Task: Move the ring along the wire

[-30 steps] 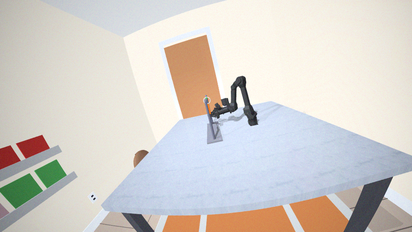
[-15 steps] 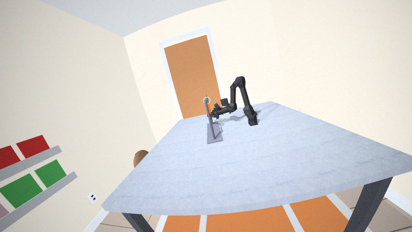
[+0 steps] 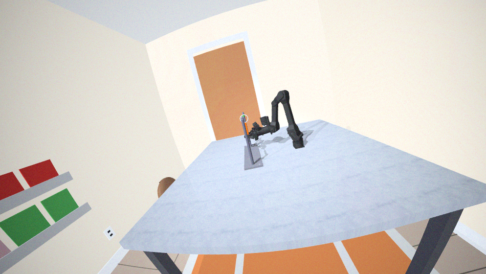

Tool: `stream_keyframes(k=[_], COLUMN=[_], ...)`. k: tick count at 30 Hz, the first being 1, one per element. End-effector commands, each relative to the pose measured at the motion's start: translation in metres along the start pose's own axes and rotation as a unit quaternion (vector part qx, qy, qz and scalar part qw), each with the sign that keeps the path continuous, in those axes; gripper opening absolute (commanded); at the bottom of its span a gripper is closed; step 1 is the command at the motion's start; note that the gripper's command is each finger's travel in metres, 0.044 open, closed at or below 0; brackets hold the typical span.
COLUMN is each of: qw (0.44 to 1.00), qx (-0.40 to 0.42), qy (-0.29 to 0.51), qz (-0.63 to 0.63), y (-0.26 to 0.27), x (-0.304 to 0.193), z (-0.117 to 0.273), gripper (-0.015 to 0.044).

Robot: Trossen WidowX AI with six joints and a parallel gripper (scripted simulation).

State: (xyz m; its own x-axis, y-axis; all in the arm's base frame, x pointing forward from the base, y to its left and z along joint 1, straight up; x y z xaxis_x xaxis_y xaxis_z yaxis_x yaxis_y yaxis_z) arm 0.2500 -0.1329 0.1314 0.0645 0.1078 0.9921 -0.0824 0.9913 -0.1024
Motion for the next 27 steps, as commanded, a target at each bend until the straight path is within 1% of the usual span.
stream_keyframes(k=[1,10,18,27], qw=[1.0,1.0,1.0,1.0], qx=[0.0,0.0,0.0,0.001], qy=[0.0,0.0,0.0,0.0], qz=[0.0,0.0,0.0,-0.001], y=[0.0,0.0,0.0,-0.003], x=[0.0,0.0,0.002,0.019], z=[0.0,0.0,0.0,0.001], gripper=[0.0081,-0.015,-0.015,-0.015])
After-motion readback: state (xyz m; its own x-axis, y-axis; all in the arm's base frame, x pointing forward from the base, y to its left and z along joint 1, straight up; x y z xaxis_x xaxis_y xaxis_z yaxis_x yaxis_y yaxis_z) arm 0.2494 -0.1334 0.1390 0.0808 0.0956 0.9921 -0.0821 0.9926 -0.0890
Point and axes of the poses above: the point midway between the two fingers, 35 mm back from their tips, its own z axis back along the fingers, its own y axis across the jaws, x = y × z, the point moved 9 cm from there along z, back along the fingers, and after that the axes turned 5 degrees about z, right-handed, at the moved point
